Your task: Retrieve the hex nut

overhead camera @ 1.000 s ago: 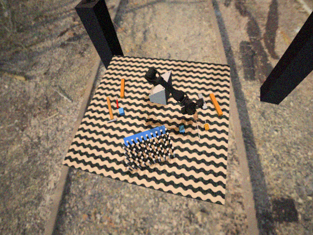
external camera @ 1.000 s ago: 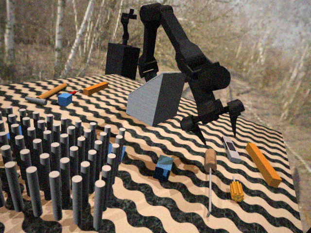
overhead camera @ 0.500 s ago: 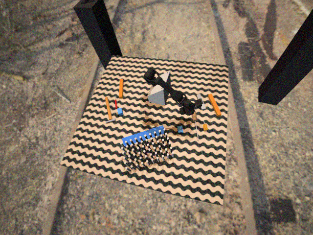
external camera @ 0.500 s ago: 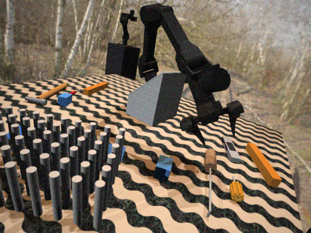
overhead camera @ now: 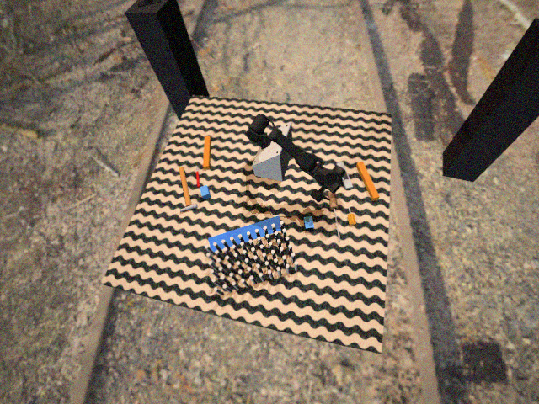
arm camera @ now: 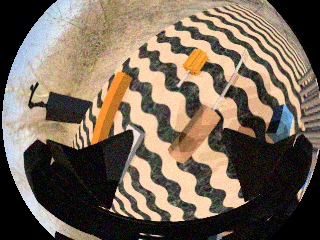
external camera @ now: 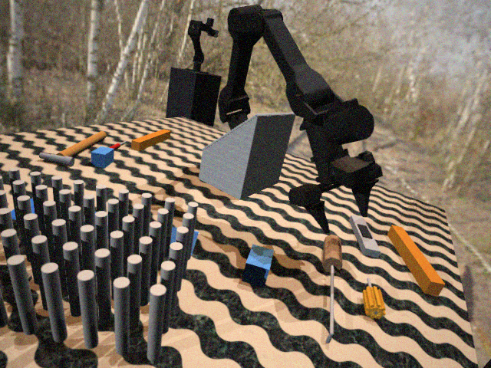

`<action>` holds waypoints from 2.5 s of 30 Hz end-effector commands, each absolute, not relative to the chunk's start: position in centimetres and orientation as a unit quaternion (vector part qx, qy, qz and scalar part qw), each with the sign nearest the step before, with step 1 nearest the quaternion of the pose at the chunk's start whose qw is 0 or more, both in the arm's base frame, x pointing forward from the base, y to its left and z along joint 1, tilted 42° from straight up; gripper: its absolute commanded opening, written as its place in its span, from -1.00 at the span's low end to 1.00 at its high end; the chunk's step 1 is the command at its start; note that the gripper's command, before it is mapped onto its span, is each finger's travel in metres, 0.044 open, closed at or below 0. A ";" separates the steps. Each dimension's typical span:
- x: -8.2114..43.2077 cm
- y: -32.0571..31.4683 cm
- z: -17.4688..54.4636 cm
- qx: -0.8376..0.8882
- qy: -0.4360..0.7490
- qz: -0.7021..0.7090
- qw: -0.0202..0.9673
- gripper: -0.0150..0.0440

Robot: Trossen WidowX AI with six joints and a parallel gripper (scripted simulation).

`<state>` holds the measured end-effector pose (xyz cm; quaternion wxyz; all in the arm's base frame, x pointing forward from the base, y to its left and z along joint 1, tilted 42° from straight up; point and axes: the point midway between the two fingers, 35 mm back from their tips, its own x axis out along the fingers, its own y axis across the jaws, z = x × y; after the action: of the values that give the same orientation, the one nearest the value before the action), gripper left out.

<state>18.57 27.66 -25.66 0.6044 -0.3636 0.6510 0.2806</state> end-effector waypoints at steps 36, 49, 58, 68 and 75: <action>17.0 27.6 -25.9 -0.815 -0.035 0.518 -0.255 1.00; 17.0 27.6 -25.9 -0.815 -0.035 0.518 -0.255 0.82; 17.0 27.6 -25.9 -0.815 -0.035 0.518 -0.255 0.46; 17.1 27.0 -26.7 -0.815 -0.035 0.518 -0.255 0.46; 17.2 26.3 -27.6 -0.816 -0.034 0.518 -0.255 0.46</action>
<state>17.17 26.90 -27.08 -0.2500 -0.8167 -0.0350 0.5189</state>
